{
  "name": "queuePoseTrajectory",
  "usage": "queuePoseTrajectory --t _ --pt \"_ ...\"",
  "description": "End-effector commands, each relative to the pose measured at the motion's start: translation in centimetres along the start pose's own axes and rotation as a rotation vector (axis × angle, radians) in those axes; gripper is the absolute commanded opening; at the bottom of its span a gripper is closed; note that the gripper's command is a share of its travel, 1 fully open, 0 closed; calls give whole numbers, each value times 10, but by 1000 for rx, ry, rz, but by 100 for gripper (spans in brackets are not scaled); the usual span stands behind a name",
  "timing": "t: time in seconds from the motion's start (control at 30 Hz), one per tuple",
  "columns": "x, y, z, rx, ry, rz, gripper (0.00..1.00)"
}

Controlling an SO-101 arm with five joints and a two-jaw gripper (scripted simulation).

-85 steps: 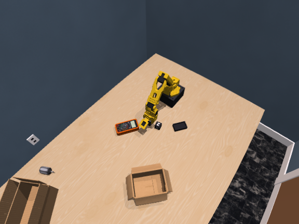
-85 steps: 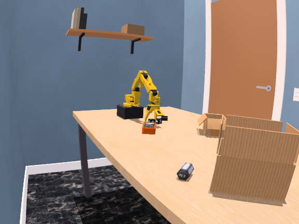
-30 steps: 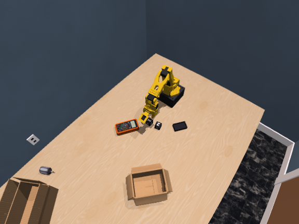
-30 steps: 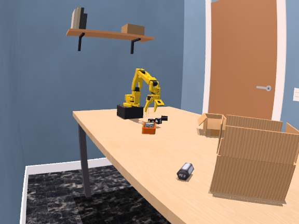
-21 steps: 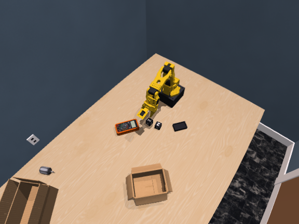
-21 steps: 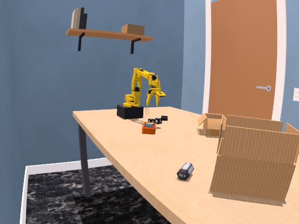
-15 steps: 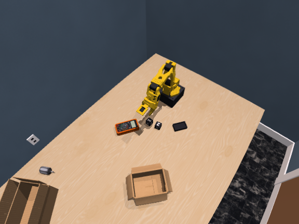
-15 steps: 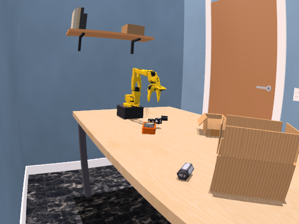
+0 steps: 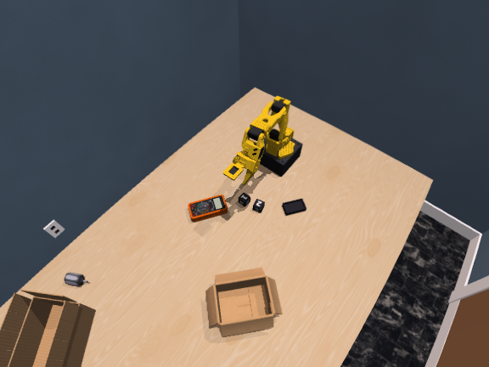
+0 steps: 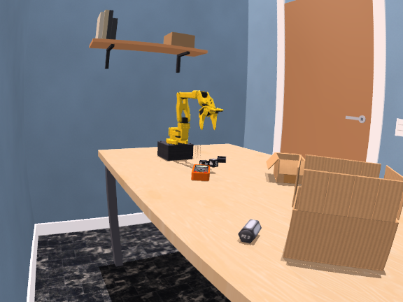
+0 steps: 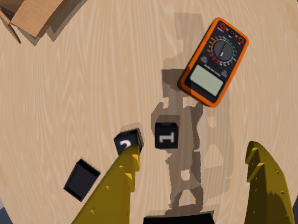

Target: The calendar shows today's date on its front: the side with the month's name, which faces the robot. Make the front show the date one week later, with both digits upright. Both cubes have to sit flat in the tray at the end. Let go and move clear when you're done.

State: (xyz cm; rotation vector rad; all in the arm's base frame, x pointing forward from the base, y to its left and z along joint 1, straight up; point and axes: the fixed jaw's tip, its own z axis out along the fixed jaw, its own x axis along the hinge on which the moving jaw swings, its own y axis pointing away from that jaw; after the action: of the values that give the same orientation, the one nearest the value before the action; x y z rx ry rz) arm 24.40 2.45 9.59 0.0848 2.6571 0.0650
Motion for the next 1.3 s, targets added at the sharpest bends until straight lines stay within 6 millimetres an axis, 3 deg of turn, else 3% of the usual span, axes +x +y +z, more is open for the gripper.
queuePoseTrajectory --t 0.0,0.53,0.97,1.27 --pt "-3 3 -5 -9 -23 -3 35" --pt "-1 2 -4 -5 -24 -166 35" --pt "5 -1 0 1 -24 -494 35" --pt "10 -5 4 9 -23 -837 35"
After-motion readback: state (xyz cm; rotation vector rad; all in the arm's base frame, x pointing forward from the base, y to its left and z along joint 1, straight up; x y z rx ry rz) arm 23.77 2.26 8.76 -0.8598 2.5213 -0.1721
